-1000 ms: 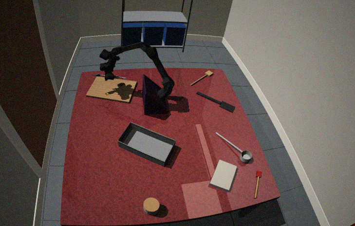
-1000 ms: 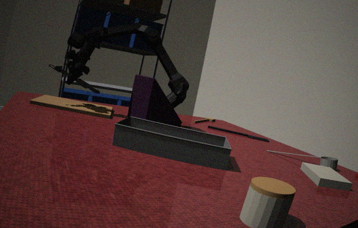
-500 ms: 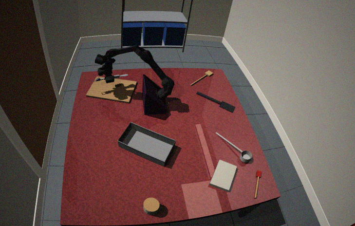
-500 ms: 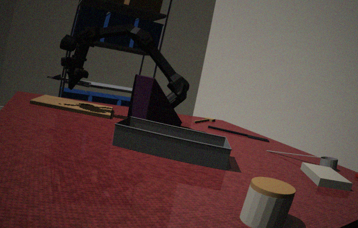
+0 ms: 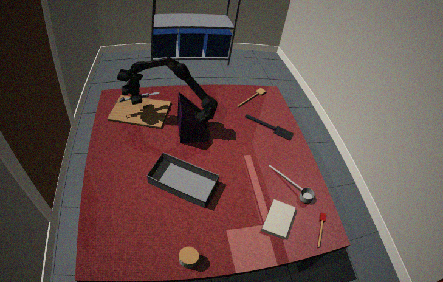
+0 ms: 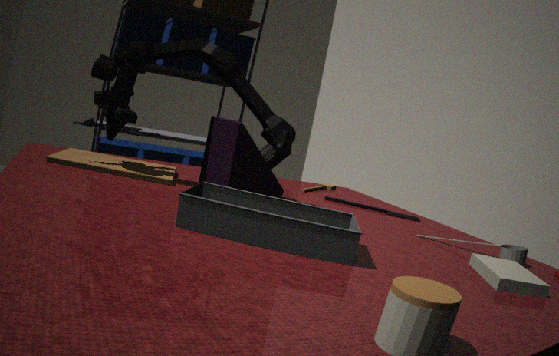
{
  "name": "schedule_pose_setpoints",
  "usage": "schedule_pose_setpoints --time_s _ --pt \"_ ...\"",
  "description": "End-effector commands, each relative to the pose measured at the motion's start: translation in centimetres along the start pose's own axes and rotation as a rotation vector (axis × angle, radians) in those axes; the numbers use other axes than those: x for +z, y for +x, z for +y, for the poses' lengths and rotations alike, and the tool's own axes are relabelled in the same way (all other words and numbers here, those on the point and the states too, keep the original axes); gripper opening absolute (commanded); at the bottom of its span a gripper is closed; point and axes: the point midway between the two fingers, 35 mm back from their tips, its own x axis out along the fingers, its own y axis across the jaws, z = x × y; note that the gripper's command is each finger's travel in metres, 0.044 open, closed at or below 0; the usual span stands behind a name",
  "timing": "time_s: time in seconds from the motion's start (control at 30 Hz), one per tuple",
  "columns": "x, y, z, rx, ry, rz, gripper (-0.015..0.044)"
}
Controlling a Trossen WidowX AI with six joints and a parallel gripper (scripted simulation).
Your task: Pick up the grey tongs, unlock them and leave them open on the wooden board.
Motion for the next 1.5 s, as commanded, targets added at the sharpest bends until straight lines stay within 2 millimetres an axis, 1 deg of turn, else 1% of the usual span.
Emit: schedule_pose_setpoints --time_s 0.0,0.5,0.7,1.43,1.47 --pt "-0.1 0.5 -0.1 0.002 0.015 -0.003 -0.0150" --pt "-0.3 3.0 0.1 0.030 0.057 -0.032 -0.0150" --pt "-0.3 3.1 0.1 0.031 0.059 -0.033 -0.0150" --pt "-0.4 3.0 0.1 0.028 0.051 -0.028 0.0427" --pt "-0.4 3.0 0.1 0.028 0.051 -0.028 0.0440"
